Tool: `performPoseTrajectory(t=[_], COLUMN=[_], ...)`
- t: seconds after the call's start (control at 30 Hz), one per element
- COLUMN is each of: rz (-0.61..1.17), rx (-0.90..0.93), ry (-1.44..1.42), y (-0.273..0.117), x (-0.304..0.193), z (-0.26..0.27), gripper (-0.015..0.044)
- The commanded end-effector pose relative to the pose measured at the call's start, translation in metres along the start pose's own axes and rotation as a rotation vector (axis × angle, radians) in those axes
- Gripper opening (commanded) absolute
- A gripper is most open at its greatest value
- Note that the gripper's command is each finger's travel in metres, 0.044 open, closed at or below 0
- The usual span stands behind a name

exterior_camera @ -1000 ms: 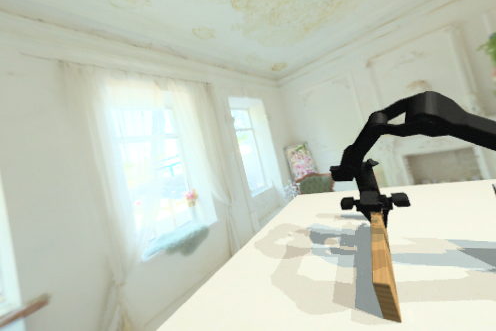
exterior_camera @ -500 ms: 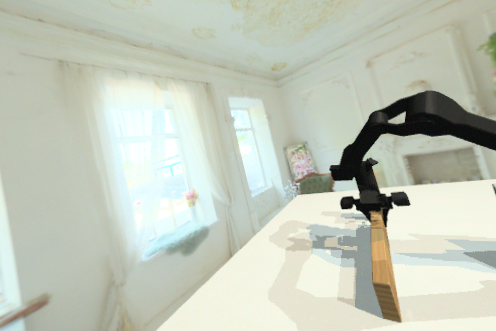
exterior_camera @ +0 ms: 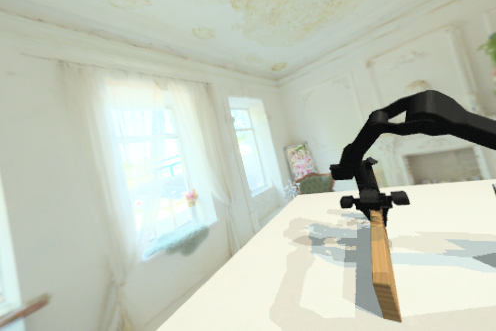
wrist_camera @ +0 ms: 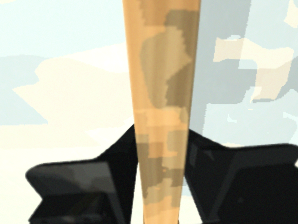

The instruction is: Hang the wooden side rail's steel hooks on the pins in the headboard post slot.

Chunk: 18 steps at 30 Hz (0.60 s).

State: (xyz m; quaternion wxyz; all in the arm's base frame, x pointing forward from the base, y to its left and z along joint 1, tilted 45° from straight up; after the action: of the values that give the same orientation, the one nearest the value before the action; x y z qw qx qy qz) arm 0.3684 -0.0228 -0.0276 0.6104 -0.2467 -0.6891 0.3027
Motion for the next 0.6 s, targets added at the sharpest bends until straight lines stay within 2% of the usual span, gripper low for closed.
performPoseTrajectory(t=[0.0, 0.57], rz=[0.002, 0.002], rx=[-0.022, -0.022], ry=[-0.003, -0.003], y=[-0.0083, -0.0086], x=[-0.0018, -0.0028], z=[-0.0023, -0.0031], gripper=[0.0000, 0.0000])
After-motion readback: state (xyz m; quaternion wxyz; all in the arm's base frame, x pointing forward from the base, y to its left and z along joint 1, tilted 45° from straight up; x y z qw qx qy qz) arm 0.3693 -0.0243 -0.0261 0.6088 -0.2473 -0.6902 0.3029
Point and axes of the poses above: the point midway between the two fingers, 35 mm back from their tips, its own y axis out along the fingers, its own z axis across the jaws, x = y × z, the point moved 5 cm from there along -y, back along the fingers, and after that the axes turned 4 degrees about -y, right-handed, at the moved point
